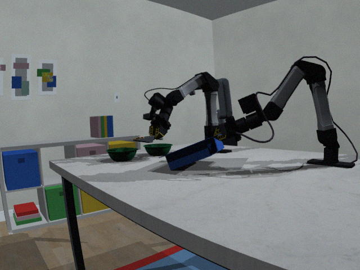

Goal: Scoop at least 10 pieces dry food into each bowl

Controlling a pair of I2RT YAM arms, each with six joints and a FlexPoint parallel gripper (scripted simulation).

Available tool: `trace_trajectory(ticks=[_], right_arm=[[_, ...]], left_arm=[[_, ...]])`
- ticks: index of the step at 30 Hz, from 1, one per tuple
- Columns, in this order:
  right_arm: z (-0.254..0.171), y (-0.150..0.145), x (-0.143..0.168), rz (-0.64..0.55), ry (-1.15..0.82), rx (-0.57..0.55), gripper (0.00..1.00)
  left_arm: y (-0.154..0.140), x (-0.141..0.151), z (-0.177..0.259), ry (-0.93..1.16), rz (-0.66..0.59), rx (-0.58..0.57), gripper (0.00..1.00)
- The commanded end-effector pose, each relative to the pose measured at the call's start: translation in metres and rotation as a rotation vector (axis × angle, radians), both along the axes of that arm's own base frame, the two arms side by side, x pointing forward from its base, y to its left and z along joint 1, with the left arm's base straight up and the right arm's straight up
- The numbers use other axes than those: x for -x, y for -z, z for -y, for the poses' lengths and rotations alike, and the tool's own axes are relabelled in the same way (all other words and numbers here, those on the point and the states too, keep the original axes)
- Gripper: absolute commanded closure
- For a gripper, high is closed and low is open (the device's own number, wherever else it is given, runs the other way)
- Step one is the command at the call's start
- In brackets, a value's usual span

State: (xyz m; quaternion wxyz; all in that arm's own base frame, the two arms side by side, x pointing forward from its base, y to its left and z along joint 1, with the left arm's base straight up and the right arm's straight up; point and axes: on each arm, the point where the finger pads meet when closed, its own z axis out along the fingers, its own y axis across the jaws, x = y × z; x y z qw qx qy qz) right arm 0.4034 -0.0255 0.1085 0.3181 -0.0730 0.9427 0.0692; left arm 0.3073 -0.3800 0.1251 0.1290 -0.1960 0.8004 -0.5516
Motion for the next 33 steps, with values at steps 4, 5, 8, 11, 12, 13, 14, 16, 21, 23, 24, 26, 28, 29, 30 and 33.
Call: trace_trajectory(ticks=[4,5,8,11,12,13,14,16,21,23,24,26,28,29,30,33], right_arm=[[0.028,-0.008,-0.011,0.015,0.006,-0.031,1.0],[0.034,-0.008,-0.011,0.011,0.015,-0.035,1.0],[0.052,-0.008,-0.013,0.013,0.037,-0.046,1.0],[0.07,-0.007,-0.013,0.012,0.059,-0.057,1.0],[0.076,-0.007,-0.014,0.012,0.066,-0.061,1.0],[0.082,-0.006,-0.014,0.014,0.073,-0.065,1.0],[0.082,-0.006,-0.014,0.014,0.073,-0.065,1.0],[0.085,-0.012,-0.014,0.026,0.078,-0.064,1.0],[0.117,-0.002,-0.014,0.015,0.12,-0.091,1.0],[0.128,-0.002,-0.013,0.018,0.131,-0.099,1.0],[0.131,-0.002,-0.013,0.019,0.133,-0.104,1.0],[0.137,-0.002,-0.013,0.021,0.142,-0.105,1.0],[0.133,-0.01,-0.016,0.04,0.134,-0.096,1.0],[0.134,-0.011,-0.018,0.051,0.135,-0.086,1.0],[0.139,-0.002,-0.021,0.046,0.145,-0.083,1.0],[0.139,-0.01,-0.014,0.024,0.16,-0.059,1.0]], left_arm=[[-0.022,-0.004,0.013,0.024,0.067,0.047,1.0],[-0.022,-0.004,0.013,0.024,0.067,0.047,1.0],[-0.022,-0.004,0.013,0.024,0.067,0.047,1.0],[-0.022,-0.004,0.013,0.024,0.067,0.047,1.0],[-0.022,-0.004,0.013,0.024,0.067,0.047,1.0],[-0.022,-0.004,0.013,0.024,0.067,0.047,1.0],[-0.022,-0.004,0.013,0.024,0.067,0.047,1.0],[-0.022,-0.004,0.013,0.024,0.067,0.047,1.0],[-0.022,-0.004,0.013,0.024,0.067,0.047,1.0],[-0.022,-0.004,0.013,0.024,0.067,0.047,1.0],[-0.022,-0.004,0.013,0.024,0.067,0.047,1.0],[-0.022,-0.004,0.013,0.024,0.067,0.047,1.0],[-0.022,-0.004,0.013,0.024,0.067,0.047,1.0],[-0.022,-0.004,0.013,0.024,0.067,0.047,1.0],[-0.022,-0.004,0.013,0.024,0.067,0.047,1.0],[-0.022,-0.004,0.013,0.024,0.067,0.047,1.0]])
